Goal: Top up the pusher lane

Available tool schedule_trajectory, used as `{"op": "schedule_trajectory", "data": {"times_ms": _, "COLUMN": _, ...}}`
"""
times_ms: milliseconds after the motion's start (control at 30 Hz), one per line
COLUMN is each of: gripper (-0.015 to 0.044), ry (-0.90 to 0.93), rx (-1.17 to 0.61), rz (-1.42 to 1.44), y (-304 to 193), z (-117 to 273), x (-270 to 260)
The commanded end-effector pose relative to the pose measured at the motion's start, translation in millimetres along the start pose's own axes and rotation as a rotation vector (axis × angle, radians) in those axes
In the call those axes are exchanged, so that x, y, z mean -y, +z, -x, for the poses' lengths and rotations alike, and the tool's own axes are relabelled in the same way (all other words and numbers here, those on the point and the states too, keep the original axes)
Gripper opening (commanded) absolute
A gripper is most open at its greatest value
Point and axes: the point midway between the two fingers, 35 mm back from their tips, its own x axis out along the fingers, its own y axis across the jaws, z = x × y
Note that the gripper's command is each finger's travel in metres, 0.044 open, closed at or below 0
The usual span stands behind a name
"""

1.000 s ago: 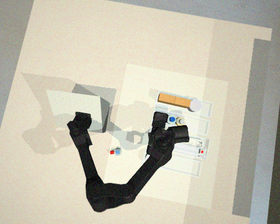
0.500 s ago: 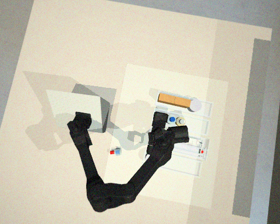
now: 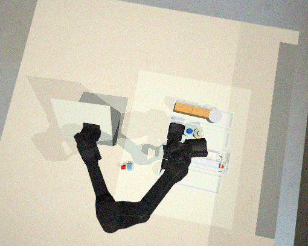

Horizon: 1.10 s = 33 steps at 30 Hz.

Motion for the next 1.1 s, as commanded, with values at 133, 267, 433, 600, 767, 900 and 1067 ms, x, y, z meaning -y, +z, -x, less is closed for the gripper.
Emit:
{"op": "schedule_trajectory", "data": {"times_ms": 133, "gripper": 0.0, "ry": -0.008, "rx": 0.02, "rz": -0.014, "y": 5.5, "z": -1.4, "x": 1.7}}
{"op": "schedule_trajectory", "data": {"times_ms": 267, "gripper": 0.0, "ry": -0.008, "rx": 0.02, "rz": -0.014, "y": 5.4, "z": -2.5, "x": 1.8}}
{"op": "schedule_trajectory", "data": {"times_ms": 433, "gripper": 0.0, "ry": -0.008, "rx": 0.02, "rz": -0.014, "y": 5.3, "z": -3.8, "x": 1.8}}
{"op": "schedule_trajectory", "data": {"times_ms": 600, "gripper": 0.0, "ry": -0.008, "rx": 0.02, "rz": -0.014, "y": 5.0, "z": -5.2, "x": 1.8}}
{"op": "schedule_trajectory", "data": {"times_ms": 767, "gripper": 0.0, "ry": -0.008, "rx": 0.02, "rz": -0.014, "y": 4.7, "z": -6.5, "x": 1.8}}
{"op": "schedule_trajectory", "data": {"times_ms": 900, "gripper": 0.0, "ry": -0.008, "rx": 0.02, "rz": -0.014, "y": 4.4, "z": -7.6, "x": 1.9}}
{"op": "schedule_trajectory", "data": {"times_ms": 1067, "gripper": 0.0, "ry": -0.008, "rx": 0.02, "rz": -0.014, "y": 4.1, "z": -8.9, "x": 1.9}}
